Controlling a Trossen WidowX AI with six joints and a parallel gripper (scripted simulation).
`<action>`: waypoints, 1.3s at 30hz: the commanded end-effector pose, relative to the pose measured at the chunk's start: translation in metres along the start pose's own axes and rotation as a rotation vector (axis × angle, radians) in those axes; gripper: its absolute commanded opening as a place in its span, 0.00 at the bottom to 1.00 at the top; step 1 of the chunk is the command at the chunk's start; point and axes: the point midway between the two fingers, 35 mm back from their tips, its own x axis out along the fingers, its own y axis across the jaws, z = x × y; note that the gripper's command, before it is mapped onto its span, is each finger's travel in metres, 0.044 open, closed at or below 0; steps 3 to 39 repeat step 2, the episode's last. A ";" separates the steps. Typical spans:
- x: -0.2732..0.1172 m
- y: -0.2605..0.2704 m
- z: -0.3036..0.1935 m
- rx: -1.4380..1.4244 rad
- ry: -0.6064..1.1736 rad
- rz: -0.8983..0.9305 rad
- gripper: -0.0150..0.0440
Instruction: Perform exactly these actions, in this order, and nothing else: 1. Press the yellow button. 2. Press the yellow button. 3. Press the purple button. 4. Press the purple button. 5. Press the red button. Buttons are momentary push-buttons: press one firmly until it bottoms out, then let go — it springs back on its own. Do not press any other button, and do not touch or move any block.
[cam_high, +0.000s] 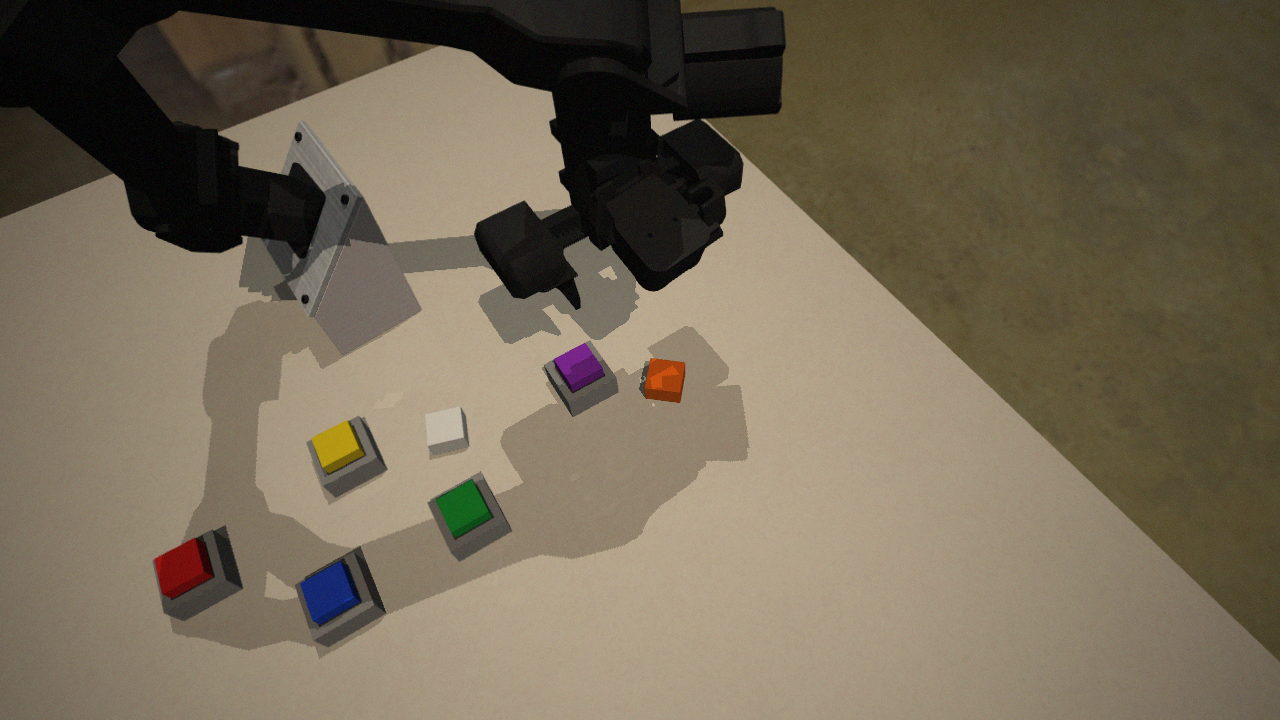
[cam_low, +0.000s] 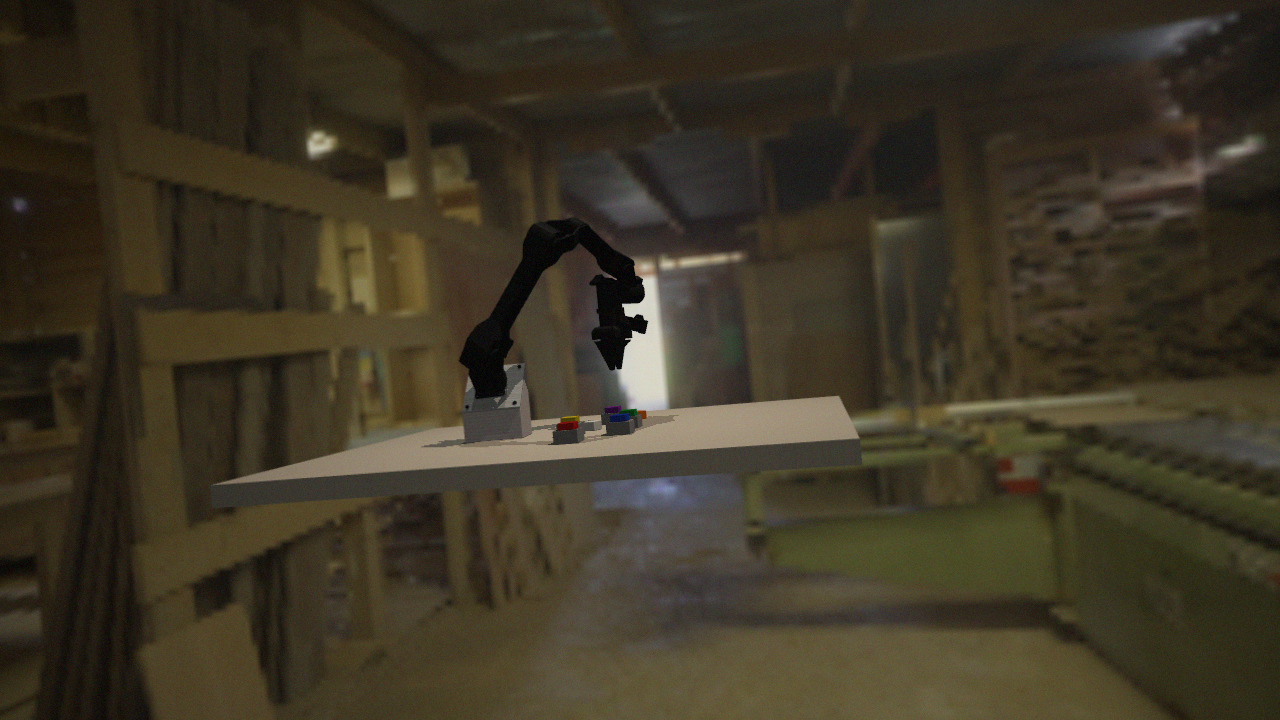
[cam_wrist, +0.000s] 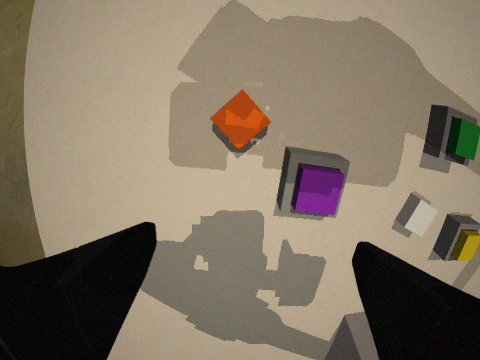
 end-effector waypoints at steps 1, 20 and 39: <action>-0.003 0.004 0.001 0.026 0.001 0.009 0.93; -0.003 0.004 0.001 0.026 0.001 0.009 0.93; -0.003 0.004 0.001 0.026 0.001 0.009 0.93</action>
